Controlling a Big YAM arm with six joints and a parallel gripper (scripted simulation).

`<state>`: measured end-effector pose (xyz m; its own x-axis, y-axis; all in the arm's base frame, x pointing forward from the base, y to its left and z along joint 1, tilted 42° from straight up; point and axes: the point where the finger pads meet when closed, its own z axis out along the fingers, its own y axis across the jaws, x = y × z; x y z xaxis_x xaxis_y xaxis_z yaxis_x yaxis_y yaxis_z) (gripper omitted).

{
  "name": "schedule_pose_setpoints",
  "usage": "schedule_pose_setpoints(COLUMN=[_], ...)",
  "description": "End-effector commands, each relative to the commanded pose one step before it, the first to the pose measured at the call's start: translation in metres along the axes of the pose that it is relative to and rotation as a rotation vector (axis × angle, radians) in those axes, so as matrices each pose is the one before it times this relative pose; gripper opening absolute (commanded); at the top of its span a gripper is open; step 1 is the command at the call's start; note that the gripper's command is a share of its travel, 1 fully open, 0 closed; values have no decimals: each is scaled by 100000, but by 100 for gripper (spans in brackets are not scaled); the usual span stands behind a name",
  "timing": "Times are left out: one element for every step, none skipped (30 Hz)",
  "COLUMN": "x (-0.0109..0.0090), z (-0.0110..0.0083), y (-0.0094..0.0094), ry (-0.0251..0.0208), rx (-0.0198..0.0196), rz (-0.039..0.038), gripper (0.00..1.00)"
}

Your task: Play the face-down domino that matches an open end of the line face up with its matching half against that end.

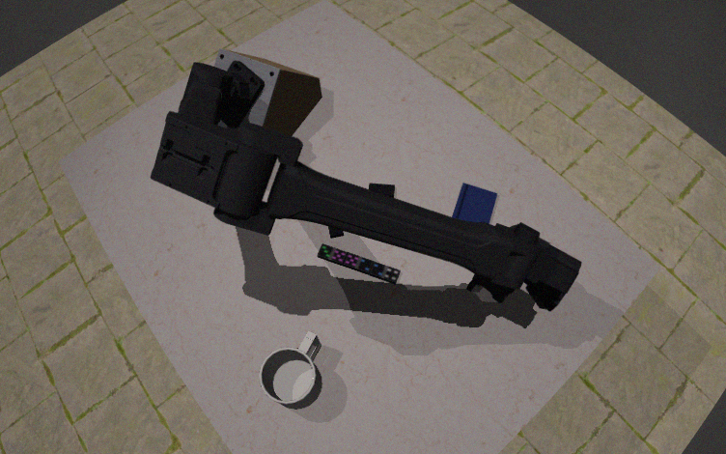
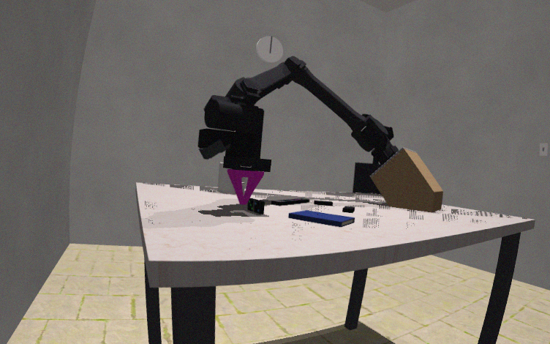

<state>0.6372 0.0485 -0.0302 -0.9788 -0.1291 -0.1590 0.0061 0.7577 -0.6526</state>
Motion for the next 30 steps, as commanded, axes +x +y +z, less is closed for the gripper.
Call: schedule_pose_setpoints(x=[-1147, 0, 0, 0, 0, 0, 0, 0, 761, -89, -89, -90, -90, -91, -91, -92, -92, -93, 0, 0, 0, 0, 0, 0, 0, 833, -96, -97, -98, -98], z=[-926, 0, 0, 0, 0, 0, 0, 0, 255, -38, -38, -38, -38, -37, -37, -37, -37, -37, 0, 0, 0, 0, 0, 0, 0, 324, -46, -46, -45, -45], y=[-1013, 0, 0, 0, 0, 0, 0, 0, 892, -108, -108, -108, -107, -107, -106, -106, -106, -105, 0, 0, 0, 0, 0, 0, 0, 939, -114, -114, -113, -113], ry=[-2788, 0, 0, 0, 0, 0, 0, 0, 1482, -180, -180, -180, -180, -180, -180, -180, -180, -180, 0, 0, 0, 0, 0, 0, 0, 1607, -194, -194, -194, -194], rx=[-658, 0, 0, 0, 0, 0, 0, 0, 364, -43, -43, -43, -43, -43, -43, -43, -43, -43, 0, 0, 0, 0, 0, 0, 0, 386, -46, -46, -46, -46], rz=[4309, 0, 0, 0, 0, 0, 0, 0, -3641, 418, 418, 418, 418, 418, 418, 418, 418, 418, 0, 0, 0, 0, 0, 0, 0, -3743, 429, 429, 429, 429], gripper=[0, 0, 0, 0, 0, 0, 0, 0, 0, 0, 0, 0, 0, 0, 0, 0, 0, 0, 0, 0, 0, 0, 0, 0, 0, 0, 0, 0, 0, 0])
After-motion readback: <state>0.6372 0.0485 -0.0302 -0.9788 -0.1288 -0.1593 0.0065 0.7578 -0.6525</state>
